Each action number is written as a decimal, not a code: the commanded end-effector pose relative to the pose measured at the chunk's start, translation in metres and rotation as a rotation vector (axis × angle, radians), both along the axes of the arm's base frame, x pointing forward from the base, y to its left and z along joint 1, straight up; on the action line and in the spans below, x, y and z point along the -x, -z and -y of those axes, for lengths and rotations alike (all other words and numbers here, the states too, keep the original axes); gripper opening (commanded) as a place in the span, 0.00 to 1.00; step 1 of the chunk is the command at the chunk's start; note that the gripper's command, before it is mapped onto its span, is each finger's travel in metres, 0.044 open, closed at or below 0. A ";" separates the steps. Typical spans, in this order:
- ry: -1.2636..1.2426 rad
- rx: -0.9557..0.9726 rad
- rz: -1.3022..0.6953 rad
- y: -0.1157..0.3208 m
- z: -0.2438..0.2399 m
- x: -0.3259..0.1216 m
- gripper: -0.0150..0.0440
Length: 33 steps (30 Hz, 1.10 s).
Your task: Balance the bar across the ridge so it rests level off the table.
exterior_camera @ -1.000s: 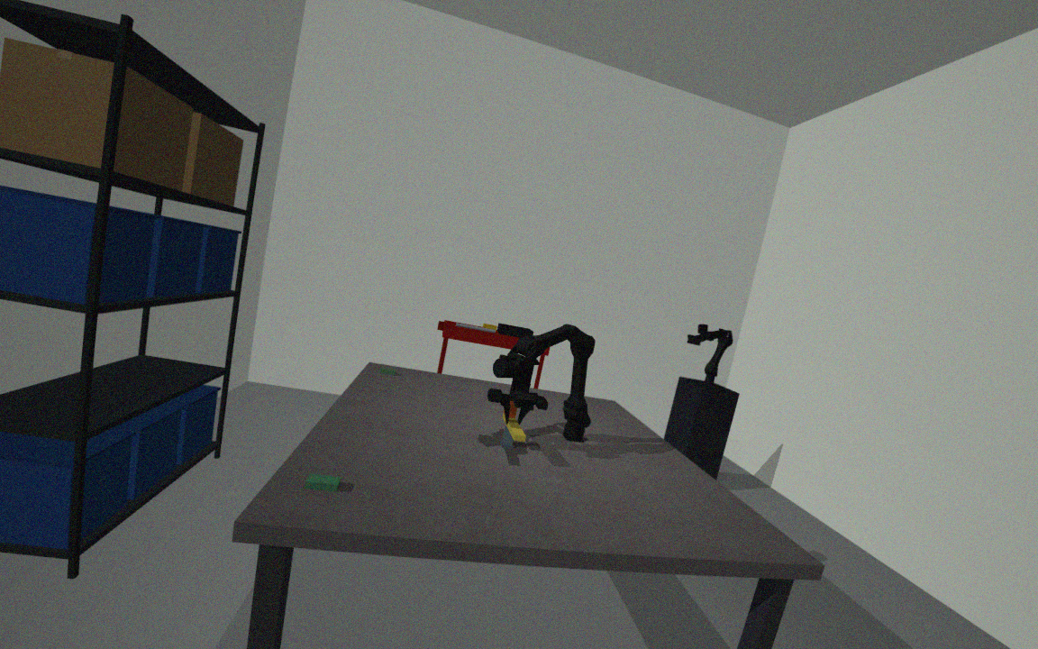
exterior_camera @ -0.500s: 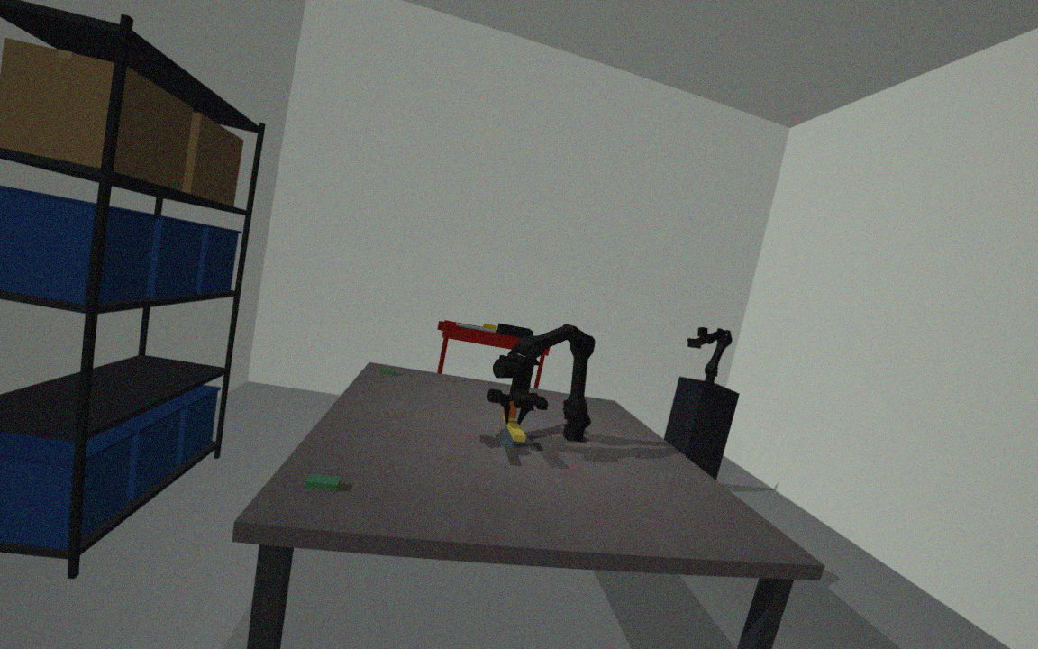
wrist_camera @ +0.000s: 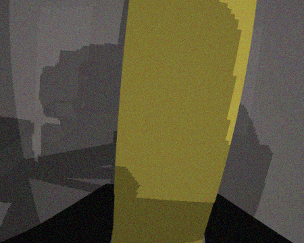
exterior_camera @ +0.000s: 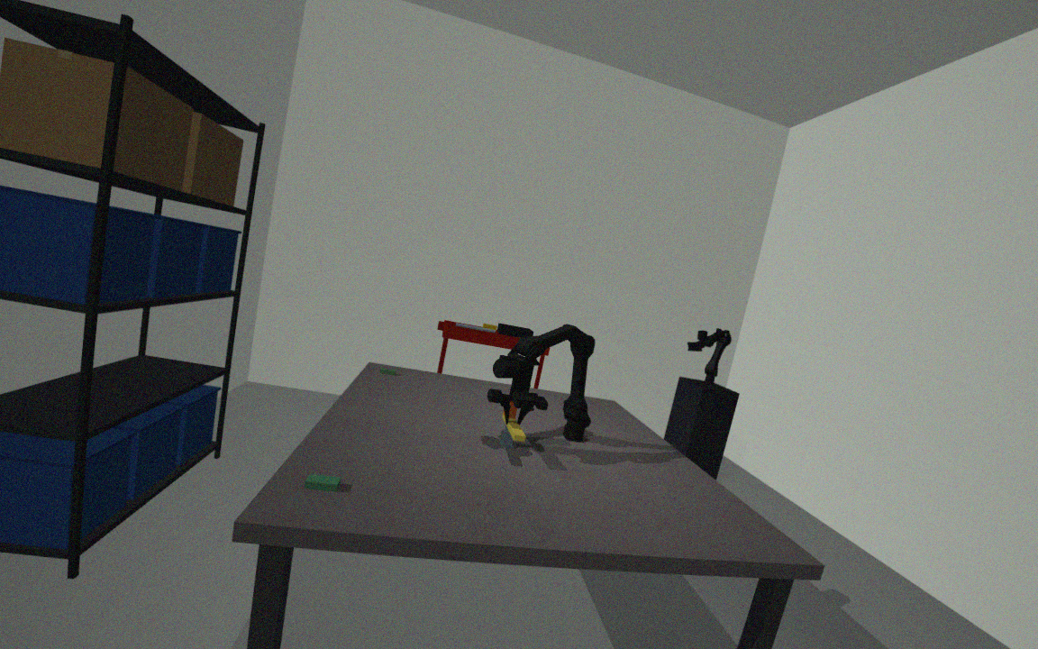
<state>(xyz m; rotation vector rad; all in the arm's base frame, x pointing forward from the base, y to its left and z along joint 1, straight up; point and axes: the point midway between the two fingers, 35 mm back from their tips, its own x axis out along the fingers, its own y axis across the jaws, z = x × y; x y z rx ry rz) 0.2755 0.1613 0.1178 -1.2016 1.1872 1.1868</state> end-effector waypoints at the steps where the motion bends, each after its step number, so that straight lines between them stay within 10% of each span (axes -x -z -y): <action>1: 0.000 -0.002 -0.001 0.001 0.000 0.000 0.25; 33: 0.000 -0.002 -0.001 0.004 0.000 0.000 0.25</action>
